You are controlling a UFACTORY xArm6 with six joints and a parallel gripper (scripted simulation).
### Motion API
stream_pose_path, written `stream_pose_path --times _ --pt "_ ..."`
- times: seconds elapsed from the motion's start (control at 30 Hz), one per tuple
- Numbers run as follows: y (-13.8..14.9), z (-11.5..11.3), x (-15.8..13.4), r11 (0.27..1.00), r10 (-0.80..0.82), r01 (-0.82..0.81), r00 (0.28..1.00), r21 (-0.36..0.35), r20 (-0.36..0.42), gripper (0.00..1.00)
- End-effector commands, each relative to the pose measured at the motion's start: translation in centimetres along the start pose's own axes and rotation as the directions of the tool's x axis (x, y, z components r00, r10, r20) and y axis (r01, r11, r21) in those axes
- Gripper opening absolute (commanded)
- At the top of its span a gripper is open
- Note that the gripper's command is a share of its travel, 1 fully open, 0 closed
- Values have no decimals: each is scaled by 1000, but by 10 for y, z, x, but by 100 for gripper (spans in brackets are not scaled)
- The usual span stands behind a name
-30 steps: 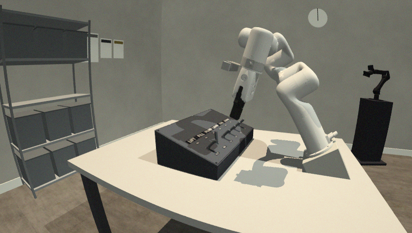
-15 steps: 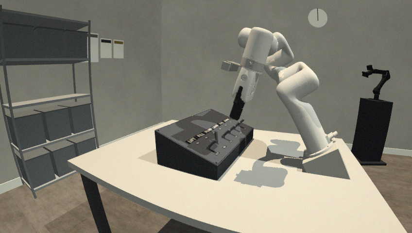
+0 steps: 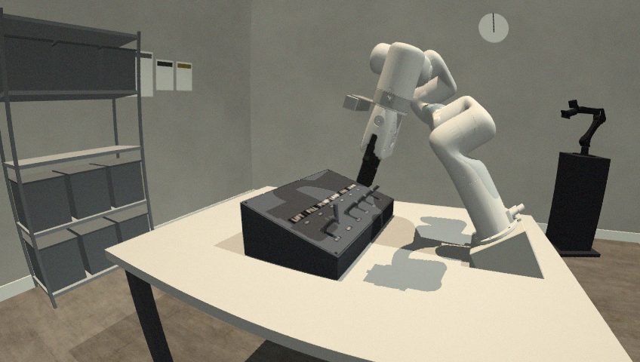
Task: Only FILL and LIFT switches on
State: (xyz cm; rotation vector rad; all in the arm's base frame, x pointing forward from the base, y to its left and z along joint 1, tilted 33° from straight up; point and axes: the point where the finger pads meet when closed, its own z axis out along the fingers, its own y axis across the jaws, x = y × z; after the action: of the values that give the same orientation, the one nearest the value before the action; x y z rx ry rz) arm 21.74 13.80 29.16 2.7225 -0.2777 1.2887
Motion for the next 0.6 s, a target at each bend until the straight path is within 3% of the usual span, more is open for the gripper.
stream_pose_path --times 0.0,0.57 --pt "0 1 1 1000 2 -2 1000 2 0 0" --pt "-1 31 1 1000 2 -2 1000 2 0 0"
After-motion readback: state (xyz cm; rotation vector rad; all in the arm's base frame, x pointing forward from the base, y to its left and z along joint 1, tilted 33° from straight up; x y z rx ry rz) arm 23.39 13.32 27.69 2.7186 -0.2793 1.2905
